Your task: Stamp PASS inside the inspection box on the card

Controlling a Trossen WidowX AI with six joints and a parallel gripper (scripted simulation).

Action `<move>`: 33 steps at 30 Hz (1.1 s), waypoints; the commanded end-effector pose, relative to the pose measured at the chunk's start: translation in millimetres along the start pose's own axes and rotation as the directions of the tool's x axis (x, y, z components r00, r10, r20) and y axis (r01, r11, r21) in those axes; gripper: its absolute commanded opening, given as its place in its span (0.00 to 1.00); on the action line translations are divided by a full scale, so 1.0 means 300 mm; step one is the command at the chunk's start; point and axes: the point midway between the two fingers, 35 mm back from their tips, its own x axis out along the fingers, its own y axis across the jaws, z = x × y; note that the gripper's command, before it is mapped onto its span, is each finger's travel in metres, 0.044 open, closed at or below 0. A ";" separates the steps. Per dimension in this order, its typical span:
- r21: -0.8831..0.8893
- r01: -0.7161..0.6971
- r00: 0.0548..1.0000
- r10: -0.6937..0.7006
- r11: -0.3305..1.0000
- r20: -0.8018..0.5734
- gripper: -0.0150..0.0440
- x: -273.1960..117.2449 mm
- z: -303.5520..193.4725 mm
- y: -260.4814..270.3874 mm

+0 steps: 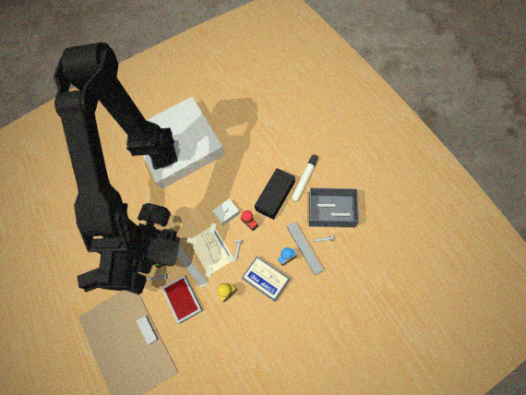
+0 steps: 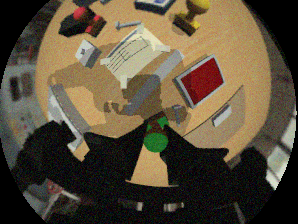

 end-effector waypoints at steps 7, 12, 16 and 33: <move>0.000 -0.003 1.000 0.003 1.000 -0.001 0.39 0.015 -0.001 0.004; 0.000 -0.003 1.000 0.003 1.000 -0.001 0.61 0.015 -0.001 0.004; 0.000 -0.003 1.000 0.003 1.000 -0.001 0.70 0.015 -0.001 0.004; -0.003 -0.009 1.000 0.009 1.000 0.003 0.70 -0.376 -0.001 -0.001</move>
